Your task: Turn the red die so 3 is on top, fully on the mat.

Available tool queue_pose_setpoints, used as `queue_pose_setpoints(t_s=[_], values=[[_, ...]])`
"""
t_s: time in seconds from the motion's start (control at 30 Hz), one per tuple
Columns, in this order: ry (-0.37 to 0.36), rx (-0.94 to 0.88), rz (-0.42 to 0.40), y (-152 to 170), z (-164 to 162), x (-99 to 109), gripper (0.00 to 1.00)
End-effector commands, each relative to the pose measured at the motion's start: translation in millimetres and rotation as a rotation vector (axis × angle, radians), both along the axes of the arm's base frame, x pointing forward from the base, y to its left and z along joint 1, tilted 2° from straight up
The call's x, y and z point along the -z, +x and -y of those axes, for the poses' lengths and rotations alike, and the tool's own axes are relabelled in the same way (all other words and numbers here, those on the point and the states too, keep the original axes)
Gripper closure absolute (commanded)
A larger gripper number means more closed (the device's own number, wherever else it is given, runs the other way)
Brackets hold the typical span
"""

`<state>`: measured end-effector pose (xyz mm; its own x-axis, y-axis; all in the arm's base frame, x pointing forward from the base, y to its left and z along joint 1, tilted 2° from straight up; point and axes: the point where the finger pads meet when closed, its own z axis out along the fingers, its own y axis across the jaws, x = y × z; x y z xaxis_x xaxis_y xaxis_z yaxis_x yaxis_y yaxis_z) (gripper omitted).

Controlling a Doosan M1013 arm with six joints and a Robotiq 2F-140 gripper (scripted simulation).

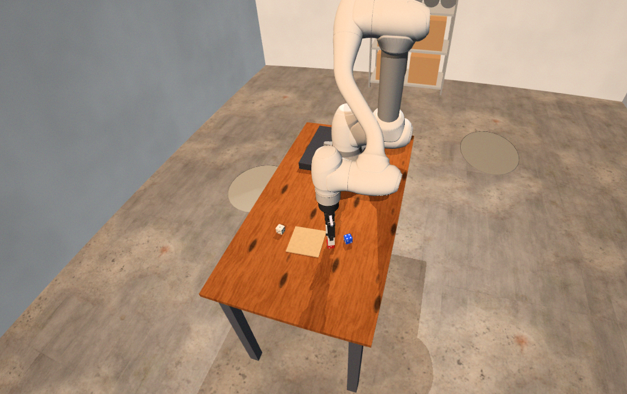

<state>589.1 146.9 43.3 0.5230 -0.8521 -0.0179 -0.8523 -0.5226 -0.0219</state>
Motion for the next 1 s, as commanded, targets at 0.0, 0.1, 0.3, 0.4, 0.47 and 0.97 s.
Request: queue_pose_setpoints(t_s=[0.0,0.1,0.3,0.4,0.47,0.97], values=[[0.000,0.000,0.000,0.0,0.0,-0.1,0.72],[0.000,0.000,0.000,0.0,0.0,-0.1,0.72],[0.000,0.000,0.000,0.0,0.0,-0.1,0.72],[0.000,0.000,0.000,0.0,0.0,-0.1,0.72],[0.000,0.000,0.000,0.0,0.0,-0.1,0.72],[0.000,0.000,0.000,0.1,-0.5,16.1,0.72]])
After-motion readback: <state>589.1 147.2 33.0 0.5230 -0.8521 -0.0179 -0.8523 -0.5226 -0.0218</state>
